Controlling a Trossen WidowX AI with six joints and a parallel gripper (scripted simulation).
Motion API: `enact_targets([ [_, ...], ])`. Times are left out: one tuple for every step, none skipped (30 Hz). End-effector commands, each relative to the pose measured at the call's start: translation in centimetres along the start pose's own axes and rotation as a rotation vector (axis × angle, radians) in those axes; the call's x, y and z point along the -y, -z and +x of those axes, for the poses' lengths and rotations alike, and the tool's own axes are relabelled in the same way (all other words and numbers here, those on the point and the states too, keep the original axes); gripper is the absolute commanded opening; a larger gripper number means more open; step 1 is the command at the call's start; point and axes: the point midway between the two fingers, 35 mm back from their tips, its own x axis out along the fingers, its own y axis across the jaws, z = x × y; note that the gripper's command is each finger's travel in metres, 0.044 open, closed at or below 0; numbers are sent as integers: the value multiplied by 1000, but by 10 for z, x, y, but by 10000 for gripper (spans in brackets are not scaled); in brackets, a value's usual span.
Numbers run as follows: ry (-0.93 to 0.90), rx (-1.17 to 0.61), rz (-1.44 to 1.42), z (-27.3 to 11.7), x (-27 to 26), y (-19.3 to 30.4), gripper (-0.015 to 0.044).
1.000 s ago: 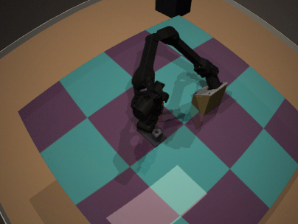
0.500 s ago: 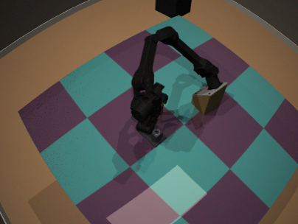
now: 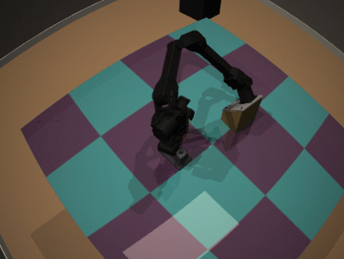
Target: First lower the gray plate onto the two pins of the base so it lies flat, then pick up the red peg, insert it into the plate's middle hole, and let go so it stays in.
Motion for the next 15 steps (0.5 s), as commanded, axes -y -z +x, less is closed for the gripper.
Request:
enact_targets([
  [0, 0, 0, 0, 0, 0, 0],
  [0, 0, 0, 0, 0, 0, 0],
  [0, 0, 0, 0, 0, 0, 0],
  [0, 0, 0, 0, 0, 0, 0],
  [0, 0, 0, 0, 0, 0, 0],
  [0, 0, 0, 0, 0, 0, 0],
  [0, 0, 0, 0, 0, 0, 0],
  [0, 0, 0, 0, 0, 0, 0],
  [0, 0, 0, 0, 0, 0, 26],
  [0, 0, 0, 0, 0, 0, 53],
  [0, 0, 0, 0, 0, 0, 79],
  [0, 0, 0, 0, 0, 0, 105],
  [0, 0, 0, 0, 0, 0, 131],
  [0, 0, 0, 0, 0, 0, 150],
  [0, 0, 0, 0, 0, 0, 150],
])
